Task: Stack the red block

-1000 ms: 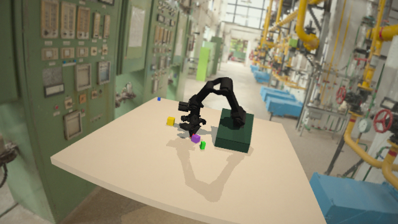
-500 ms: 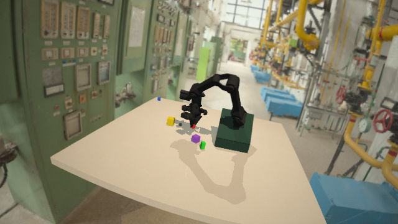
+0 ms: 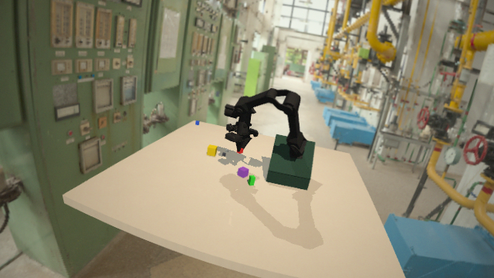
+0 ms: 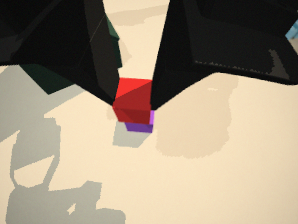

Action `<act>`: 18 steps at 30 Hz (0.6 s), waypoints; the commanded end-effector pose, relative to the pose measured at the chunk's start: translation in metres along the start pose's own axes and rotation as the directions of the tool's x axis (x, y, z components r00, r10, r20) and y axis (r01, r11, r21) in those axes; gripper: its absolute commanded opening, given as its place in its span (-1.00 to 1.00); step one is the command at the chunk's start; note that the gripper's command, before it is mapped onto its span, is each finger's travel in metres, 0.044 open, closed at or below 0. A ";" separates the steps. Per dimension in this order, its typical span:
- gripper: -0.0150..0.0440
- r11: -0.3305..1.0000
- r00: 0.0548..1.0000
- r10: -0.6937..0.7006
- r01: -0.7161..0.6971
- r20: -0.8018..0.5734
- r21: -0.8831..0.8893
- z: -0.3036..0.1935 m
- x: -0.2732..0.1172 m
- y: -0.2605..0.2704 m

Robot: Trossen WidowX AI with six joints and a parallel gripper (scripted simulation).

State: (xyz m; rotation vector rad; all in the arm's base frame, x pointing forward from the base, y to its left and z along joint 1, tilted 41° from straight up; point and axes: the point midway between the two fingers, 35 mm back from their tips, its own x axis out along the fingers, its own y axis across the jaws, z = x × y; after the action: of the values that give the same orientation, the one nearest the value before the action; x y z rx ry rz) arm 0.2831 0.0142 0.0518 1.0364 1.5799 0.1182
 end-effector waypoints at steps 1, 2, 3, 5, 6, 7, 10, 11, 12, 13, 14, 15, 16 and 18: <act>-0.49 1.000 1.000 -0.006 0.006 0.008 -0.009 -0.005 -0.003 0.003; -0.49 1.000 1.000 -0.006 0.006 0.008 -0.009 -0.009 -0.004 0.005; -0.49 1.000 1.000 -0.007 0.007 0.008 -0.009 -0.013 -0.004 0.007; -0.49 1.000 1.000 -0.008 0.008 0.009 -0.008 -0.021 -0.004 0.011; -0.49 1.000 1.000 -0.008 0.008 0.009 -0.008 -0.025 -0.004 0.013; -0.49 1.000 1.000 -0.008 0.008 0.009 -0.008 -0.030 -0.004 0.015; -0.49 1.000 1.000 -0.009 0.009 0.009 -0.008 -0.042 -0.004 0.019; -0.49 1.000 1.000 -0.009 0.009 0.009 -0.008 -0.046 -0.005 0.021; -0.49 1.000 1.000 -0.009 0.009 0.009 -0.008 -0.050 -0.005 0.022; -0.49 1.000 1.000 -0.009 0.009 0.009 -0.007 -0.054 -0.005 0.023; -0.49 1.000 1.000 -0.009 0.009 0.009 -0.007 -0.058 -0.005 0.025; -0.49 1.000 1.000 -0.009 0.009 0.009 -0.007 -0.062 -0.004 0.026; -0.49 1.000 1.000 -0.009 0.009 0.008 -0.007 -0.066 -0.004 0.027; -0.49 1.000 1.000 -0.008 0.008 0.008 -0.007 -0.074 -0.004 0.028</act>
State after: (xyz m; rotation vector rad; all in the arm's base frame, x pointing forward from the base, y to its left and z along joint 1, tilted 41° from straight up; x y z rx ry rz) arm 0.2465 0.0533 0.0868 1.0193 1.5799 0.1131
